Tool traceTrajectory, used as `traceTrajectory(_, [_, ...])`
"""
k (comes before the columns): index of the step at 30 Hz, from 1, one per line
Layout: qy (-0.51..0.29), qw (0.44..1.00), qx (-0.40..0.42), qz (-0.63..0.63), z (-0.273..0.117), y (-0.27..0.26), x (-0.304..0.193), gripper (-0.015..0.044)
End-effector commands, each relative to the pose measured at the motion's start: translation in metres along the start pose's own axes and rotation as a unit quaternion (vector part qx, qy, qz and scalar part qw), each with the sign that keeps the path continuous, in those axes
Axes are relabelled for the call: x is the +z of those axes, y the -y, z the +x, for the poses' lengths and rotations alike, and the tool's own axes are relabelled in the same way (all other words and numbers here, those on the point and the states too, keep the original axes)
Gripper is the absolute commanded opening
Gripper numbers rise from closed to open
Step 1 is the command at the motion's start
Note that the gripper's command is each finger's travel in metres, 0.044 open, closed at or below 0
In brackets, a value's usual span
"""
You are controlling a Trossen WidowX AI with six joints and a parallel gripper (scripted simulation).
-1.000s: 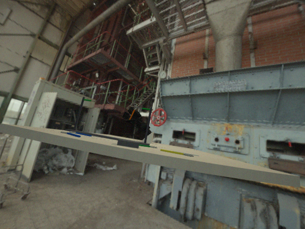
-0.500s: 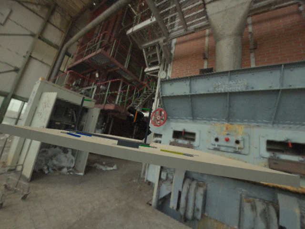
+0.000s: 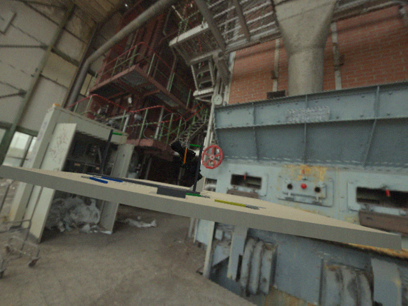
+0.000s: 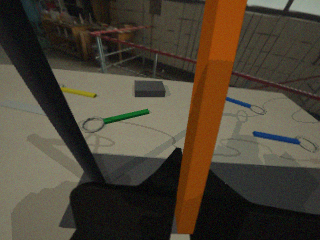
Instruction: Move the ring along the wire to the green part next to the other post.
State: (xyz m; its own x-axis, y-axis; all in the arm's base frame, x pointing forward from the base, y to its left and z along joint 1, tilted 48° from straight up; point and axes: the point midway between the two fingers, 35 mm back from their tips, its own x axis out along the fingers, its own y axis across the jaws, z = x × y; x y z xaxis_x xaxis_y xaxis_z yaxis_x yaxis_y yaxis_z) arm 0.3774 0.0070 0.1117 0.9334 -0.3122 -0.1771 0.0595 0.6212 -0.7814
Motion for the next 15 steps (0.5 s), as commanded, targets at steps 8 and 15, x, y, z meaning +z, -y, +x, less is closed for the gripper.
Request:
traceTrajectory(8, [0.001,1.0,0.004,0.01,-0.002,-0.014,0.001,-0.015])
traceTrajectory(15, [0.001,1.0,0.005,0.011,-0.003,-0.021,0.001,-0.015])
